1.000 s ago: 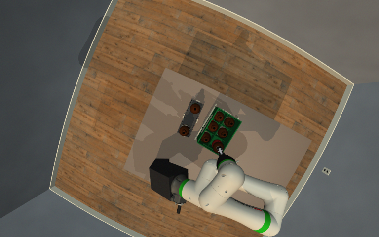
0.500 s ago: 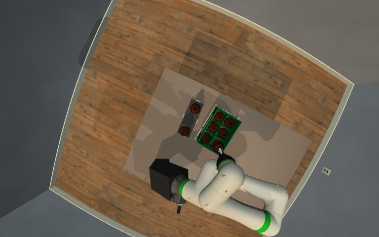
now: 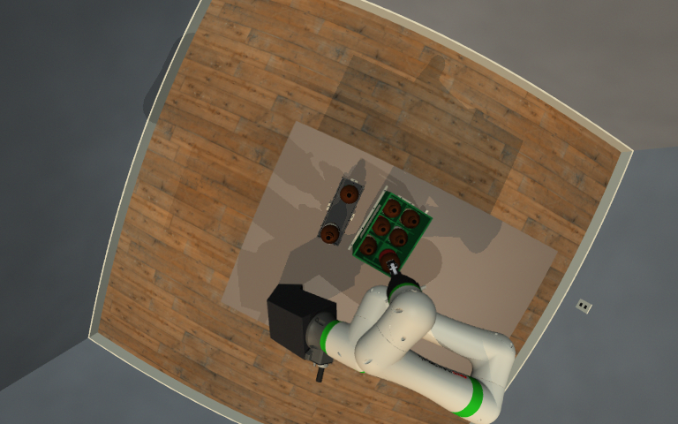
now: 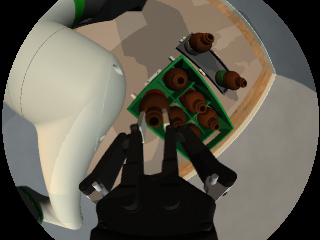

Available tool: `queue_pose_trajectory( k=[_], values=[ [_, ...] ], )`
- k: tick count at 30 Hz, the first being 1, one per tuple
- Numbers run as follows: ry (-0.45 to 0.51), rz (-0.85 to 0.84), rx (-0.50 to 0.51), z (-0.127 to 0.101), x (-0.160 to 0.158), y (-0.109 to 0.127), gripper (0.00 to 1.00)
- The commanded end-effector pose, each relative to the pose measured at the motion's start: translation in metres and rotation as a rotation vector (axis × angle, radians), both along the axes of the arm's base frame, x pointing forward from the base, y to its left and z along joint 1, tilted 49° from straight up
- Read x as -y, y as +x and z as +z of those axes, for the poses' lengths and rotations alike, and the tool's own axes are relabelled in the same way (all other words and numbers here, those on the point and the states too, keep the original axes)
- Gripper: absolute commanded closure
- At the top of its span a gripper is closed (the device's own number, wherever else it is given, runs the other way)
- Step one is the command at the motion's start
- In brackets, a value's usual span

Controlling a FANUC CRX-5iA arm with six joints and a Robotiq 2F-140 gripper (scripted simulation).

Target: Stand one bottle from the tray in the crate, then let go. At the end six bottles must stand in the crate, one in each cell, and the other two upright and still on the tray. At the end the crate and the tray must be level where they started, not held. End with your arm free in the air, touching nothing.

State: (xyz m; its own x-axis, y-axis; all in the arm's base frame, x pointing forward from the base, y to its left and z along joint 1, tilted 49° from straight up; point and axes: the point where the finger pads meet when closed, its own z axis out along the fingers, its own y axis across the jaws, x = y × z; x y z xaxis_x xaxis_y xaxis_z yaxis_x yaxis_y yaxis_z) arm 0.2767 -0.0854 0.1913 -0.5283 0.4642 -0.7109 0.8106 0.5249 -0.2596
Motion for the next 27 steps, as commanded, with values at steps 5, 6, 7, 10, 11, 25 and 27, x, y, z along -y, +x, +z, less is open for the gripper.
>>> queue_pose_trajectory(
  k=[5, 6, 7, 10, 11, 25, 27],
  values=[
    [0.0, 0.0, 0.0, -0.003, 0.004, 0.001, 1.0],
    [0.0, 0.0, 0.0, -0.004, 0.005, 0.002, 1.0],
    [0.0, 0.0, 0.0, -0.005, 0.005, 0.002, 1.0],
    [0.0, 0.0, 0.0, -0.007, 0.008, 0.003, 1.0],
    [0.0, 0.0, 0.0, -0.008, 0.009, 0.003, 1.0],
    [0.0, 0.0, 0.0, -0.015, 0.016, 0.006, 1.0],
    [0.0, 0.0, 0.0, -0.016, 0.017, 0.006, 1.0]
  ],
)
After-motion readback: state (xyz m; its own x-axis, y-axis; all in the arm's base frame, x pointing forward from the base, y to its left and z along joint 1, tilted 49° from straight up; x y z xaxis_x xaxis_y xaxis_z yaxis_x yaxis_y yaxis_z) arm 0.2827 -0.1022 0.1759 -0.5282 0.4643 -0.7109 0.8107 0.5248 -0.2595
